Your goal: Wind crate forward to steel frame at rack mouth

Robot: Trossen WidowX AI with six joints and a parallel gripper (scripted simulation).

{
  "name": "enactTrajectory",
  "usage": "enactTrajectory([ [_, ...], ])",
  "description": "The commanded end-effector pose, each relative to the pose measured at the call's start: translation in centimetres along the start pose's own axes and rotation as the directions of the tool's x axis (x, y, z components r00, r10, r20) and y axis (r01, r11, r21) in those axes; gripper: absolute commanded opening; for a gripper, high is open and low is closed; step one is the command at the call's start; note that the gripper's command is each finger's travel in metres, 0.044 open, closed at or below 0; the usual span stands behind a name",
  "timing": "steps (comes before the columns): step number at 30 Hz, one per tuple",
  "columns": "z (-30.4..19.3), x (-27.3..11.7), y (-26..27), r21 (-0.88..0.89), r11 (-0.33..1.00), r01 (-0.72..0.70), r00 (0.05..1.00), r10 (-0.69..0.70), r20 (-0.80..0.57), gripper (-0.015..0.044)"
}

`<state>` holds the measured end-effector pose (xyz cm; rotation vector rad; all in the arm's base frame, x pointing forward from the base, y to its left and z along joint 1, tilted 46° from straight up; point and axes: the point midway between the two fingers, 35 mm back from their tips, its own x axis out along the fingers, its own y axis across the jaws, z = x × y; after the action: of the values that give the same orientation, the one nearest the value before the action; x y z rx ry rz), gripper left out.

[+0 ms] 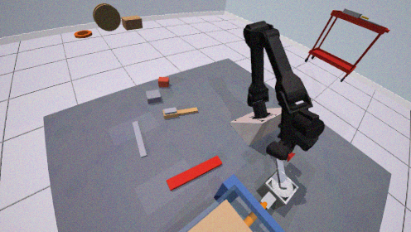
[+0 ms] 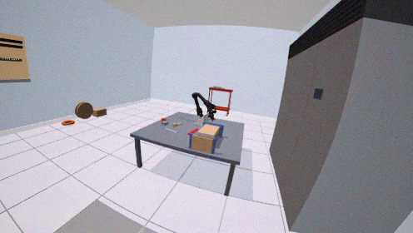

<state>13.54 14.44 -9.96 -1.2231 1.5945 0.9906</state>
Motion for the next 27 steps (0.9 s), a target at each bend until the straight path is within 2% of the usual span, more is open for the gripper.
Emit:
enactTrajectory([
  [1,-1.1,-0.2,-1.2,0.017,0.999,0.028,0.999,-0.027,-0.028,0.0000],
  [27,-2.4,-0.8,-3.8,0.018,0.999,0.030,0.999,-0.029,-0.030,0.0000],
])
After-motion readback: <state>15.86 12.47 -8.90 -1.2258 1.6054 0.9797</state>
